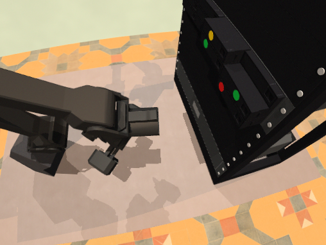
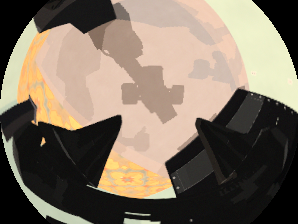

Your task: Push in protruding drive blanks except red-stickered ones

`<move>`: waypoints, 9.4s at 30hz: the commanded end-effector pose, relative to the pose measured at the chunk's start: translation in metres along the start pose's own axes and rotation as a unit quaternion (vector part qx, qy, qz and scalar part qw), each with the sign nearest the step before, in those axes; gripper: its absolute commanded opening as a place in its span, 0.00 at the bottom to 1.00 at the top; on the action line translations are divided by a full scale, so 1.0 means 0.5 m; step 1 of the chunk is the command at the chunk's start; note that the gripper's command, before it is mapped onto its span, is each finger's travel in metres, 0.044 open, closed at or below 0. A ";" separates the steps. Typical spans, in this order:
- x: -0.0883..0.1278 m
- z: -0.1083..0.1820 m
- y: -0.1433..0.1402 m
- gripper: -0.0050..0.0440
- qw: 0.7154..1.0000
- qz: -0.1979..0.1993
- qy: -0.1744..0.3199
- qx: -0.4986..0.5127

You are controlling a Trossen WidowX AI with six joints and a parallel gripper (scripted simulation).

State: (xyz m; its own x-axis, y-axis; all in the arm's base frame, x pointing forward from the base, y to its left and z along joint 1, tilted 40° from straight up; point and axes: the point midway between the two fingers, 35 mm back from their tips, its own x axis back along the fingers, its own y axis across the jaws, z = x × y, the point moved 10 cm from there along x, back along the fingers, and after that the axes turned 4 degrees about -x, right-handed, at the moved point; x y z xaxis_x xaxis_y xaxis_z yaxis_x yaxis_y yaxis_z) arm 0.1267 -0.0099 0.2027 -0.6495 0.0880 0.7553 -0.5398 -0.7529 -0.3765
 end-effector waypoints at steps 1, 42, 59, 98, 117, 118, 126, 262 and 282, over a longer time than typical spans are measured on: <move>0.007 0.003 -0.006 1.00 1.000 0.012 0.015 -0.013; 0.036 0.002 -0.064 1.00 0.943 0.177 0.082 -0.269; 0.067 -0.004 -0.093 1.00 0.851 0.297 0.056 -0.430; 0.166 -0.022 -0.120 1.00 0.445 0.480 -0.215 -0.725; 0.211 -0.026 -0.108 1.00 0.192 0.458 -0.391 -0.775; 0.213 -0.026 -0.107 1.00 0.178 0.454 -0.401 -0.776; 0.228 -0.026 -0.097 1.00 0.073 0.421 -0.468 -0.773; 0.246 -0.084 -0.209 1.00 -0.228 0.258 -0.628 -0.698; 0.242 -0.097 -0.239 1.00 -0.228 0.258 -0.628 -0.698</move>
State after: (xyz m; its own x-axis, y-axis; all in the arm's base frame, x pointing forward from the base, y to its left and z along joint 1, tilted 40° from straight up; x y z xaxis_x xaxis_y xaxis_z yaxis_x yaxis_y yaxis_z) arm 0.0867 0.1218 0.3088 -0.8101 -0.1521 -0.5662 -0.5860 0.1811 0.7898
